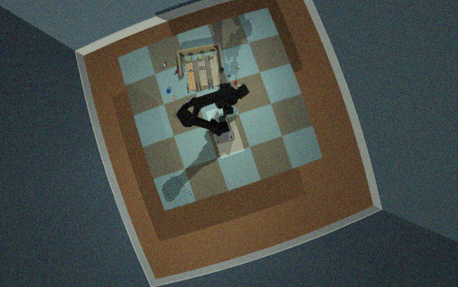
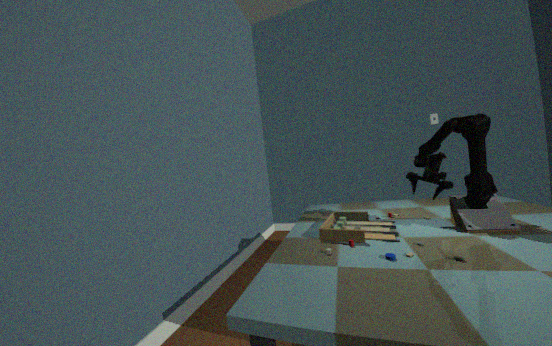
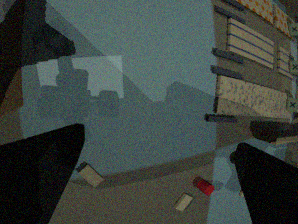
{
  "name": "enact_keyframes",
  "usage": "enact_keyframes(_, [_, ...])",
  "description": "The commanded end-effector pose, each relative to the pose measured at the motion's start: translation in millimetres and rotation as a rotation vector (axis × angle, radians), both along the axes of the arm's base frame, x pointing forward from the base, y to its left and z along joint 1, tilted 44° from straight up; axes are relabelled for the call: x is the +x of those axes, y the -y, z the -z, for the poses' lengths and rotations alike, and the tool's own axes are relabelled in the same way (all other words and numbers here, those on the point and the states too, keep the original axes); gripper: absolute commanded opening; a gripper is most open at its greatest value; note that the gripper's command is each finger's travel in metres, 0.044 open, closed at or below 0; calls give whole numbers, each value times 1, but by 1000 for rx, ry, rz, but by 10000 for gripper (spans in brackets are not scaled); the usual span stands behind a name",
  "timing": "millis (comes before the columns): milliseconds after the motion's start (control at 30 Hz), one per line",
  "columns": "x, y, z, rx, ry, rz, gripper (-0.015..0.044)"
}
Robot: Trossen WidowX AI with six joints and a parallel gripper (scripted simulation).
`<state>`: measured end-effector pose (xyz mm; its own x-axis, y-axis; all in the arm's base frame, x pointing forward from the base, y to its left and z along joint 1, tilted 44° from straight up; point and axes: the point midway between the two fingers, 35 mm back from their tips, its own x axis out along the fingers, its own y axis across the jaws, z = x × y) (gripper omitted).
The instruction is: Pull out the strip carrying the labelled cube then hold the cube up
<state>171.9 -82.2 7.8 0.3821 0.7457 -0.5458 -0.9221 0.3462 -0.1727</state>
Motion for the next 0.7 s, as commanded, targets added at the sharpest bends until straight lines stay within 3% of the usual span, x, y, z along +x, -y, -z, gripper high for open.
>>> enact_keyframes(0, [1,0,0,-1,-7,7,400])
enact_keyframes(333, [50,13,1,45,-268,461,400])
enact_keyframes(667, [104,9,-37,329,-368,836,400])
